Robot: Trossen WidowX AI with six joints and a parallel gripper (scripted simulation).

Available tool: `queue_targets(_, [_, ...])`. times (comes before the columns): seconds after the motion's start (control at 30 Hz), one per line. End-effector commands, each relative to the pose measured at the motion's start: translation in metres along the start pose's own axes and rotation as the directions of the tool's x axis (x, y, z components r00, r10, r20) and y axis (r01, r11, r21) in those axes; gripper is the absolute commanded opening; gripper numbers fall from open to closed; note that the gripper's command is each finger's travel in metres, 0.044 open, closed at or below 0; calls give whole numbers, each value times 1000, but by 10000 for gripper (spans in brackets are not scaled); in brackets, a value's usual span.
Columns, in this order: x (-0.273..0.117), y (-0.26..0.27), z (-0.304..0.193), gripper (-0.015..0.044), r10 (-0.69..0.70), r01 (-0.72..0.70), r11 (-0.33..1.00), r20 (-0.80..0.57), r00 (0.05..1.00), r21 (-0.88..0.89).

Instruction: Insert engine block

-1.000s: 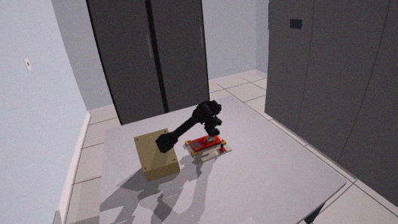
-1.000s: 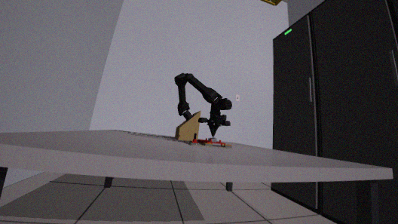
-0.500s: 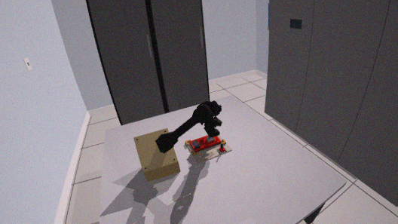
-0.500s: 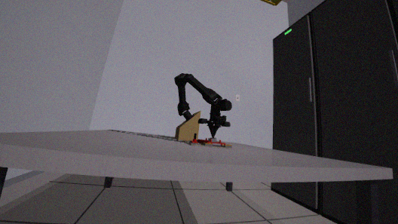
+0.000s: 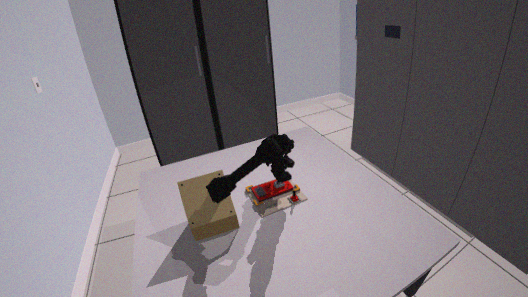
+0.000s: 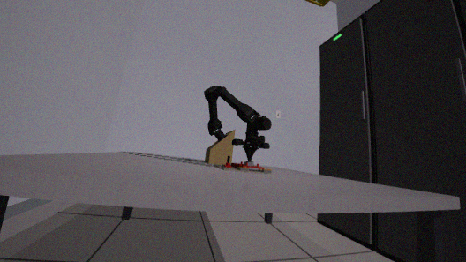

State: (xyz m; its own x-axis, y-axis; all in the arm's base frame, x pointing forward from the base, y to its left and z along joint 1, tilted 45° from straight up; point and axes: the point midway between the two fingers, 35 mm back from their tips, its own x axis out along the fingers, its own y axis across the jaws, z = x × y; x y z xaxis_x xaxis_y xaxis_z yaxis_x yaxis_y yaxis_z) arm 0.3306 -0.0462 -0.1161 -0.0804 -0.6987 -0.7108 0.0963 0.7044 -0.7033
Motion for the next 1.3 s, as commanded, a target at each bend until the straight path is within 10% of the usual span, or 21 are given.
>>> queue_targets(0.0, [1,-1,0,0,-3,3,1000,2,1000,-2])
queue_targets(1.0, [-12,0,1,0,-3,3,1000,2,1000,-2])
queue_targets(1.27, [-12,0,1,210,-3,3,1000,2,1000,-2])
